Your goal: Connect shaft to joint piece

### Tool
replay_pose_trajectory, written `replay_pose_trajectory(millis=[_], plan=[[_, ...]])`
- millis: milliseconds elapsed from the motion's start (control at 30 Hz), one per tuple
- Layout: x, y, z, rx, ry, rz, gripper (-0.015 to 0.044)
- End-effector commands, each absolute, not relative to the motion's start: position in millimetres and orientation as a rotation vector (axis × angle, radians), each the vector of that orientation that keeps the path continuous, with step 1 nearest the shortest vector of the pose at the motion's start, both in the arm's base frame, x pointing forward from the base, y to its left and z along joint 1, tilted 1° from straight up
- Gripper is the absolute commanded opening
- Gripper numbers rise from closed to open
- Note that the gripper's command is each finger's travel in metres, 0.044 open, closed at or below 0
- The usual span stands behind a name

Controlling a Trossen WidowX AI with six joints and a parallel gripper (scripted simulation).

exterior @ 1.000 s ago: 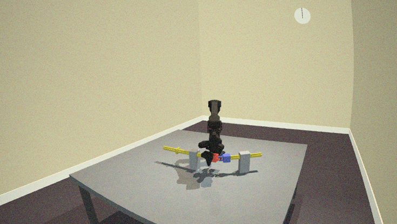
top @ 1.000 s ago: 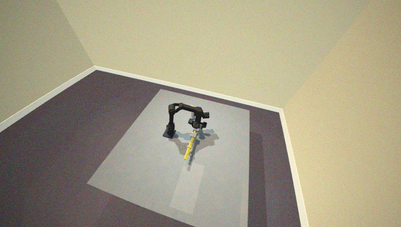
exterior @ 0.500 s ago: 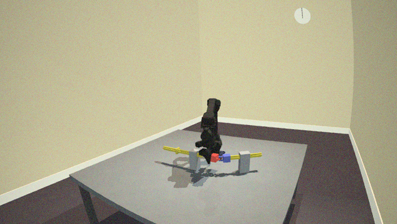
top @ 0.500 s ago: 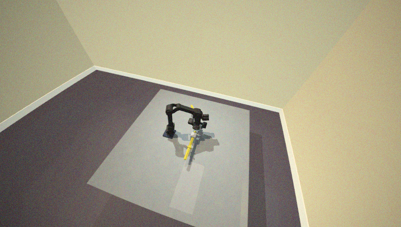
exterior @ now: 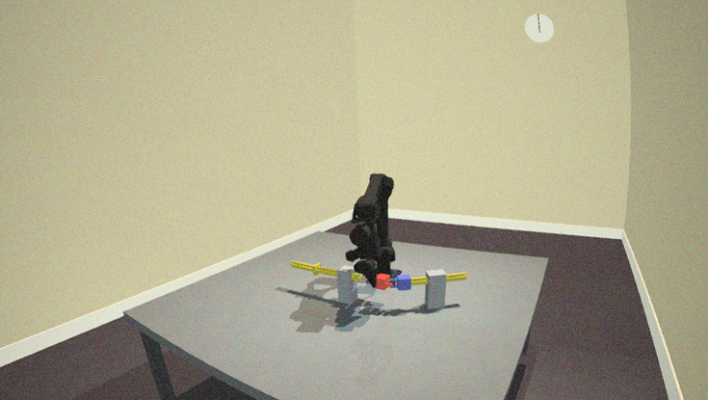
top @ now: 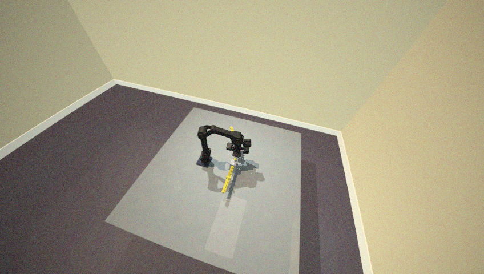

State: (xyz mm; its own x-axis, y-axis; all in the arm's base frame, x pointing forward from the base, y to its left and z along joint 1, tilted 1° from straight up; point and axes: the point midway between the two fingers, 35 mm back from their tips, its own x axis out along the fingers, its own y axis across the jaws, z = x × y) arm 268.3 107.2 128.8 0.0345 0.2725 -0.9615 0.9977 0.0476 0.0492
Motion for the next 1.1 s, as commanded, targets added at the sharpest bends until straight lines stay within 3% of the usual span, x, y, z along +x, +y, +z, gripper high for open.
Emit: replay_pose_trajectory(millis=[0,1067], plan=[[273,108,146,1.298,1.411,-0.891,0.044],[262,108,256,0.53,1.439,-0.244,0.044]])
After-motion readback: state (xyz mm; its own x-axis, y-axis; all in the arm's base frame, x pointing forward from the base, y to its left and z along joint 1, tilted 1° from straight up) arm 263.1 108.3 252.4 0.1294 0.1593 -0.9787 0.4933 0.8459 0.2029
